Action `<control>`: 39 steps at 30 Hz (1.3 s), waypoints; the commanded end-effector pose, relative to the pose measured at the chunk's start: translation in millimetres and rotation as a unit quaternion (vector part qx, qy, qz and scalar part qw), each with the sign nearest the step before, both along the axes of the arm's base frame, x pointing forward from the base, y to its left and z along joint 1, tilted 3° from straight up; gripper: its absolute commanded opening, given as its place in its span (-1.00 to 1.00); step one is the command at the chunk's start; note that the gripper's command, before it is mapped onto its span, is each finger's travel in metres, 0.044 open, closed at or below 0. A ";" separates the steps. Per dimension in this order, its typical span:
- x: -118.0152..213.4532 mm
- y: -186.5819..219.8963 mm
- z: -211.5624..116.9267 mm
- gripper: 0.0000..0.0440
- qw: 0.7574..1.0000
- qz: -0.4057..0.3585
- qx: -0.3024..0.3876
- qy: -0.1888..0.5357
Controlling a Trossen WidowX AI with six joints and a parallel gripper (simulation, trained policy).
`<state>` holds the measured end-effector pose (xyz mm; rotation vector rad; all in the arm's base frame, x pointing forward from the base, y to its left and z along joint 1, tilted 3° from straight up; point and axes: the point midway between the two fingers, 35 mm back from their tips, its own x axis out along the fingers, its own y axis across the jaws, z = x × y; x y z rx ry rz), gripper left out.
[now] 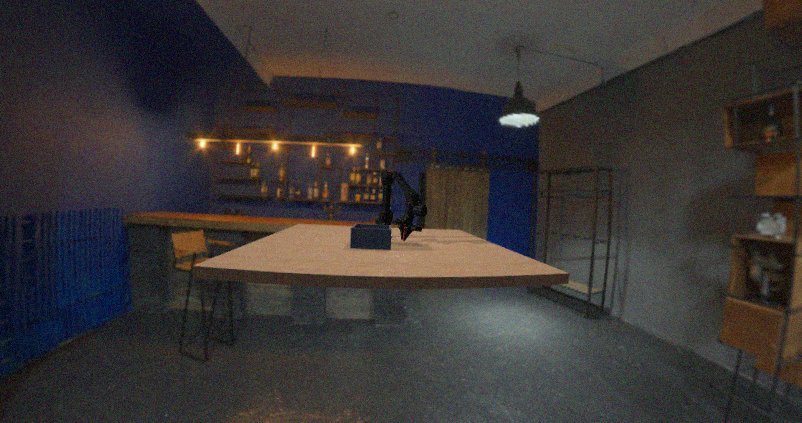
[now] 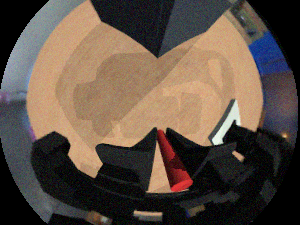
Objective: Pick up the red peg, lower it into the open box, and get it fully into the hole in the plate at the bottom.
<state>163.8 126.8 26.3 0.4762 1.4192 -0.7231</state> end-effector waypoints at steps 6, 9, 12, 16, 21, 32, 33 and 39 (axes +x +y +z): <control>17.6 -6.3 32.7 -1.00 0.999 0.012 -0.019 -0.033; 24.7 -8.5 49.7 -1.00 0.999 0.009 -0.020 -0.048; 32.6 -11.5 66.2 -1.00 0.998 0.002 -0.021 -0.064; 43.0 -18.7 84.5 -1.00 0.996 -0.016 -0.026 -0.083; 58.2 -31.9 97.5 -1.00 0.993 -0.045 -0.033 -0.106; 96.5 -68.6 116.4 -1.00 0.982 -0.105 -0.049 -0.149; 99.8 -72.4 117.1 -1.00 0.981 -0.109 -0.051 -0.151; 119.1 -96.4 118.0 -1.00 0.976 -0.129 -0.061 -0.164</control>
